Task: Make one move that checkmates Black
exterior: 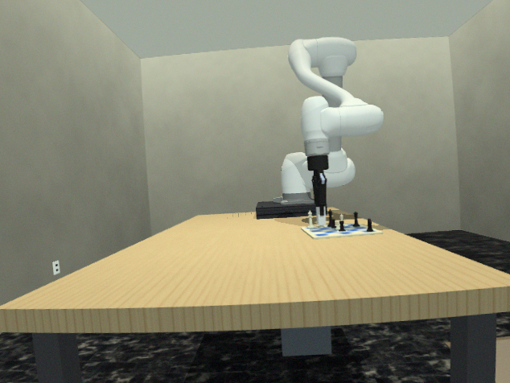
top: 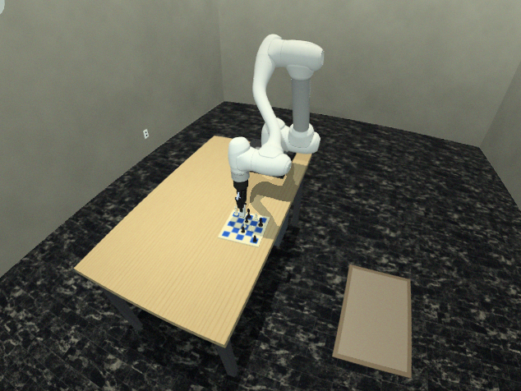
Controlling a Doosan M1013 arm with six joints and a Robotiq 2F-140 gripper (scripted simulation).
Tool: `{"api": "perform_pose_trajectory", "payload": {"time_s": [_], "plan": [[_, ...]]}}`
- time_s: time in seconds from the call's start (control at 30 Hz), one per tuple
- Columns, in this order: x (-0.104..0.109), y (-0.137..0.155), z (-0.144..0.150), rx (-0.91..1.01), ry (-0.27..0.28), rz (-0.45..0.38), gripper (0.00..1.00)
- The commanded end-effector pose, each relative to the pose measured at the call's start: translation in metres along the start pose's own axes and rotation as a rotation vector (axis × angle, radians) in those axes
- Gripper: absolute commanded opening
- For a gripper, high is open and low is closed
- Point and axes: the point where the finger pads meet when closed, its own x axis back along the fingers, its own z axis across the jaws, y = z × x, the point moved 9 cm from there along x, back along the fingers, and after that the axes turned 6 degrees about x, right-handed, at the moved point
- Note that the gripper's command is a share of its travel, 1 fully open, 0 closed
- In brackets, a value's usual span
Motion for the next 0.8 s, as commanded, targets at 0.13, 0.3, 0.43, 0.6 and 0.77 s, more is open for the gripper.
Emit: {"api": "perform_pose_trajectory", "payload": {"time_s": [0.13, 0.3, 0.43, 0.6, 0.77], "plan": [[0.0001, 0.0, 0.0, 0.0, 0.0, 0.0, 0.0], [0.0001, 0.0, 0.0, 0.0, 0.0, 0.0, 0.04], [0.0001, 0.0, 0.0, 0.0, 0.0, 0.0, 0.13], [0.0001, 0.0, 0.0, 0.0, 0.0, 0.0, 0.18], [0.0001, 0.0, 0.0, 0.0, 0.0, 0.0, 0.22]]}}
